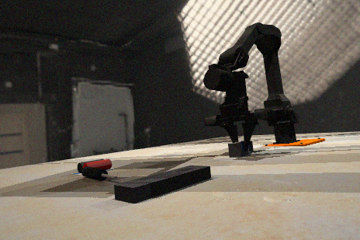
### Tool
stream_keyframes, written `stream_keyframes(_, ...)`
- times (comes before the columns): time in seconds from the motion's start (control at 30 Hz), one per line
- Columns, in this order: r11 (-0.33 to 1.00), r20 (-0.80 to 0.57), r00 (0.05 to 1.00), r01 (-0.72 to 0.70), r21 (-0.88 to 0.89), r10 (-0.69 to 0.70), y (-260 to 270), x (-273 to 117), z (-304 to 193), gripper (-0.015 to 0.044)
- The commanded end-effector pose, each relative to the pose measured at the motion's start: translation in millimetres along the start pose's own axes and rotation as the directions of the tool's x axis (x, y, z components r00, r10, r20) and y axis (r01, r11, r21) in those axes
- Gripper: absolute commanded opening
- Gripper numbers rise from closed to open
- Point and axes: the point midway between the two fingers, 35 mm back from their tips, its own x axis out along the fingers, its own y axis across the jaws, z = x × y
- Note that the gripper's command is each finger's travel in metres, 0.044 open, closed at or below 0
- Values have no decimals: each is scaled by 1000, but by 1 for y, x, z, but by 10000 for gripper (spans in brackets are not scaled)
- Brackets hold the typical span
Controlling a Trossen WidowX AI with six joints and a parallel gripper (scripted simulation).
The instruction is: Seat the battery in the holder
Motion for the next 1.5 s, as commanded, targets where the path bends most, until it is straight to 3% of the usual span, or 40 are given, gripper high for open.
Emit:
stream_keyframes(0.0, 1000, -47, 999, 0, 3, 0, 0, 2, -3, 82)
stream_keyframes(0.53, 1000, -139, 990, -3, -1, 2, 0, 4, -1, 82)
stream_keyframes(1.47, 1000, -129, 992, -5, -1, 5, 0, 5, 15, 82)
